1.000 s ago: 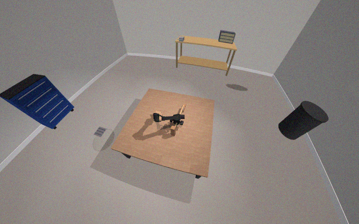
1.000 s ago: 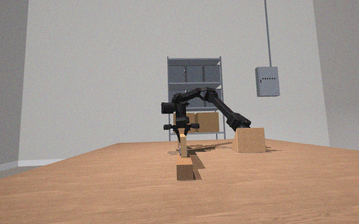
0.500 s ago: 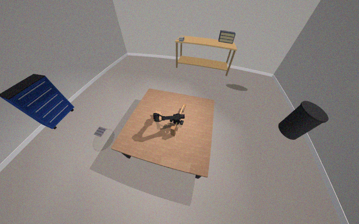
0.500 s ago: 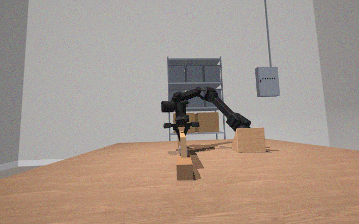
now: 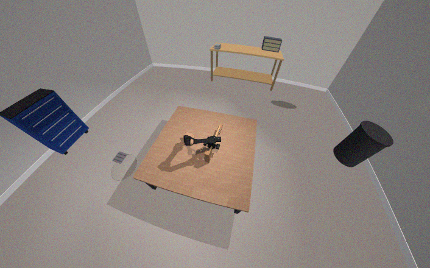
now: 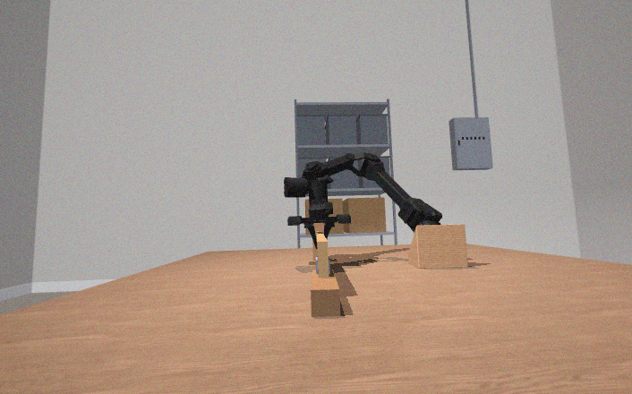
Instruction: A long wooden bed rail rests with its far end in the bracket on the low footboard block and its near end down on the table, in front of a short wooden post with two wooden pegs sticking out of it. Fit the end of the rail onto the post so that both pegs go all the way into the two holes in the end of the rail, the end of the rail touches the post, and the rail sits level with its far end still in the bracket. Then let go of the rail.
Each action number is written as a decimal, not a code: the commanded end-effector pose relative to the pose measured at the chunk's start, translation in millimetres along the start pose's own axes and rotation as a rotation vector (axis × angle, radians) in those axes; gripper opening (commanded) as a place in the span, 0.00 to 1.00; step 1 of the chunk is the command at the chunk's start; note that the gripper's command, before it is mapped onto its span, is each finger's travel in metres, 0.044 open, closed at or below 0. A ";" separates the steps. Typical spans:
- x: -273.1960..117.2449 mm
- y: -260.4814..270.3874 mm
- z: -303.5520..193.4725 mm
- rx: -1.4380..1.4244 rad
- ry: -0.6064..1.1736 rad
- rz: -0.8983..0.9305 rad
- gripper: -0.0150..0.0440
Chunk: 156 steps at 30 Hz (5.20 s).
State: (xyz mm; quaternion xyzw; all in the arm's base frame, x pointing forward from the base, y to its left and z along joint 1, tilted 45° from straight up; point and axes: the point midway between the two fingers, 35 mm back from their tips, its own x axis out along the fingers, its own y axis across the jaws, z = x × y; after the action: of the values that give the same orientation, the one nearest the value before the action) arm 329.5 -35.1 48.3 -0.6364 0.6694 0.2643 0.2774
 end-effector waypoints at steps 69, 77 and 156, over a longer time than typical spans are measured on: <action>-1.8 0.8 -7.4 -0.001 -0.007 -0.006 0.25; -2.7 0.7 -9.9 -0.001 -0.007 -0.006 0.25; -3.5 0.5 -31.3 -0.001 -0.006 -0.006 0.25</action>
State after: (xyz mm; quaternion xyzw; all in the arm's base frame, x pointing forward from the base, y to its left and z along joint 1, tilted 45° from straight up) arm 327.7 -54.6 68.9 -0.6342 0.6679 0.2689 0.2817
